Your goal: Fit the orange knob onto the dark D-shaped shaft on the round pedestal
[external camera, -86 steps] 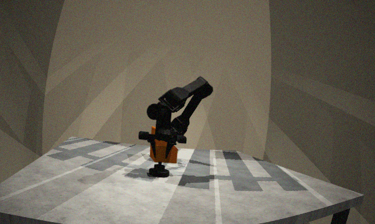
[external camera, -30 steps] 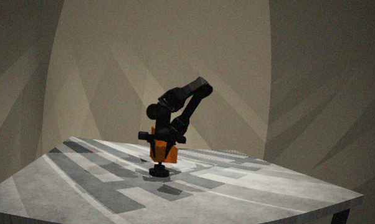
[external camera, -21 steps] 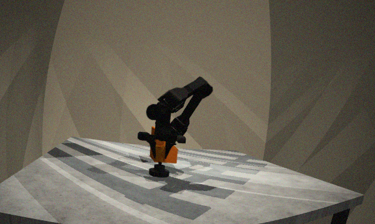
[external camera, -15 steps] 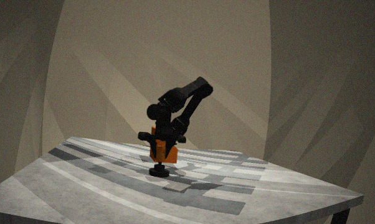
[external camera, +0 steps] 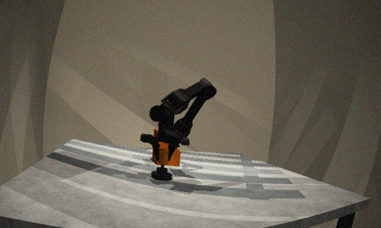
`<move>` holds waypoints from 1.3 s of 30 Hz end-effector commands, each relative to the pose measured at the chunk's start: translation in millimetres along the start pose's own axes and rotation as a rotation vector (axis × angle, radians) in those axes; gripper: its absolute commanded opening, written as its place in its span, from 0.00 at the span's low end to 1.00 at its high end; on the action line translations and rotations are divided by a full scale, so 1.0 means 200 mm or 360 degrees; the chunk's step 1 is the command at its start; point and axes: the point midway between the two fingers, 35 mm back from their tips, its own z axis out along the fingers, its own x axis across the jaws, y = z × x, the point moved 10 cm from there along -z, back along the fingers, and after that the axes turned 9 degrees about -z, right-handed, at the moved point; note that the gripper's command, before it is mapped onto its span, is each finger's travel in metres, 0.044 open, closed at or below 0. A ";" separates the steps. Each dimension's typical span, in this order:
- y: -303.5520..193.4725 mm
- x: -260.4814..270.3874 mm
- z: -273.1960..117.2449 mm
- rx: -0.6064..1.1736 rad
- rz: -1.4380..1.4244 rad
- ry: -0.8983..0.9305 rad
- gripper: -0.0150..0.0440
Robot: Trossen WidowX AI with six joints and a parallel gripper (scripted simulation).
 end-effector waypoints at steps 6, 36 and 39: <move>0.00 -0.01 0.01 -0.0007 -0.0012 0.0003 0.25; 0.00 0.00 0.00 -0.0007 -0.0012 0.0003 0.25; 0.01 0.00 0.00 -0.0007 -0.0012 0.0003 0.25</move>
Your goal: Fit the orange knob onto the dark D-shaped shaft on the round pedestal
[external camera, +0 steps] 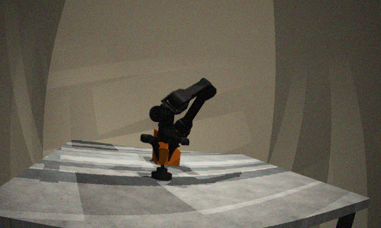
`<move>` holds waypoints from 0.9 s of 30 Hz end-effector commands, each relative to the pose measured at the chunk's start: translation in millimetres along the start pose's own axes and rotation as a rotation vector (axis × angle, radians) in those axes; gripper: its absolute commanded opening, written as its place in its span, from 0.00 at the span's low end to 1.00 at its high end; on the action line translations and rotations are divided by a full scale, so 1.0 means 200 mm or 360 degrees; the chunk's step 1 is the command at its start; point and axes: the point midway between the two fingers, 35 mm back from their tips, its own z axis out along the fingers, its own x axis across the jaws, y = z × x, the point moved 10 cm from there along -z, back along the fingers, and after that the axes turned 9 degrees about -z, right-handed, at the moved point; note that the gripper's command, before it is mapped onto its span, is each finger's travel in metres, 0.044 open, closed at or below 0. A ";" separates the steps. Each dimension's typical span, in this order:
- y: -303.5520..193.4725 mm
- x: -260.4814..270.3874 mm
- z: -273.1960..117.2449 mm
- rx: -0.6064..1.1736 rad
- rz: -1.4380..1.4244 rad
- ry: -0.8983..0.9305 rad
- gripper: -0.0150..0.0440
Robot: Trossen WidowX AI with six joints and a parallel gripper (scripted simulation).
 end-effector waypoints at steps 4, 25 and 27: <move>0.01 -0.01 0.00 -0.0010 -0.0012 -0.0001 0.25; -0.01 0.00 0.00 -0.0010 -0.0012 -0.0001 0.25; -0.01 0.00 0.00 -0.0010 -0.0012 -0.0001 0.25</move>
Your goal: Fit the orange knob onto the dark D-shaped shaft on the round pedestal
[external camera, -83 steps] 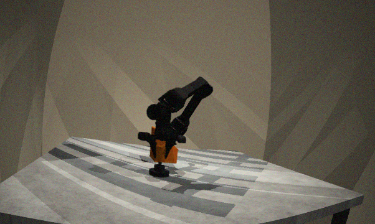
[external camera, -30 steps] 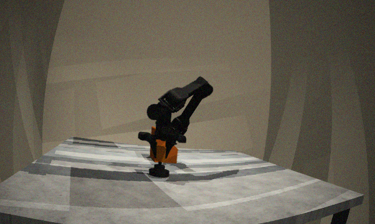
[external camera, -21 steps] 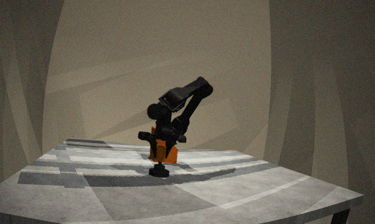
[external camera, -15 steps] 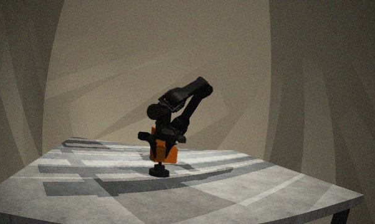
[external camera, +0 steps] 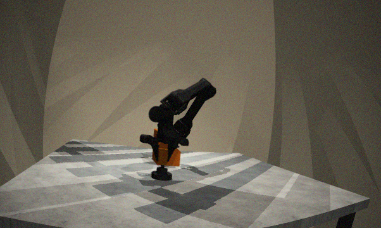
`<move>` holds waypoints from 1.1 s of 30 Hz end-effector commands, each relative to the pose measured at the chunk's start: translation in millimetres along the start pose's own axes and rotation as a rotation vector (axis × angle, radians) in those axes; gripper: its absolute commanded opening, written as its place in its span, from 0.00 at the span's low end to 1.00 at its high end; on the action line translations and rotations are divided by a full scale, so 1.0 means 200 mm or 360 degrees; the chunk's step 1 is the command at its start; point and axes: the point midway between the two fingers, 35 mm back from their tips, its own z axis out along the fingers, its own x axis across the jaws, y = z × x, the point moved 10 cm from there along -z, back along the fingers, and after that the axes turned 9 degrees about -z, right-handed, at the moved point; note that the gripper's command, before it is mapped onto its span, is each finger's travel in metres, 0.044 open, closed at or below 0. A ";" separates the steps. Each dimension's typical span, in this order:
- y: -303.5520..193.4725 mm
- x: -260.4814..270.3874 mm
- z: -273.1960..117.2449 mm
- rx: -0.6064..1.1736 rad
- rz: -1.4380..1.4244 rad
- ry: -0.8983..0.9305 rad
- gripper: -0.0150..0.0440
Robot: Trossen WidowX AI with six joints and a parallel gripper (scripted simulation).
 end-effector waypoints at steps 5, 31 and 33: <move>0.00 0.02 -0.02 -0.0006 -0.0011 0.0003 0.25; 0.01 0.00 0.00 -0.0006 -0.0011 0.0002 0.25; 0.01 0.00 0.00 -0.0006 -0.0011 0.0002 0.25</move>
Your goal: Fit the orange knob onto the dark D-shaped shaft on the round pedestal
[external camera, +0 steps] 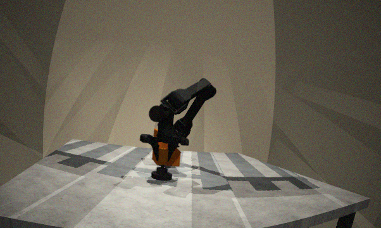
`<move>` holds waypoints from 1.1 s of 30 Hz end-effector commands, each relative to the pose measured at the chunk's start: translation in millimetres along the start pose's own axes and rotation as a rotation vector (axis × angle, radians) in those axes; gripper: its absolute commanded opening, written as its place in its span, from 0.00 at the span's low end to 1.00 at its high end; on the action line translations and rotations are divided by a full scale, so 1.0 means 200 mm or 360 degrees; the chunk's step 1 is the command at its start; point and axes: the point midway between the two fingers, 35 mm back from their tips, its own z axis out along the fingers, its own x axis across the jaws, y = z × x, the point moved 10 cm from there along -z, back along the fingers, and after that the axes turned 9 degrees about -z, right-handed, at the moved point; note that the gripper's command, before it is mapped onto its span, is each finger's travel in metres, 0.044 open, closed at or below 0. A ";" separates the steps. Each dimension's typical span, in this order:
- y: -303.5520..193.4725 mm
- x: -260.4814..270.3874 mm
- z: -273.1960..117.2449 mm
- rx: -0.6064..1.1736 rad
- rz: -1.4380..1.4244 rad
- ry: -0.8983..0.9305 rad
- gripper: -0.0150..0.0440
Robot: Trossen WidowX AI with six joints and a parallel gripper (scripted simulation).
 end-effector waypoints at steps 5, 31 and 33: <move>-0.01 0.00 0.01 -0.0003 -0.0007 0.0007 0.25; 0.01 0.01 0.00 -0.0003 -0.0340 0.0006 0.25; 0.01 0.01 0.00 -0.0003 -0.0340 0.0006 0.25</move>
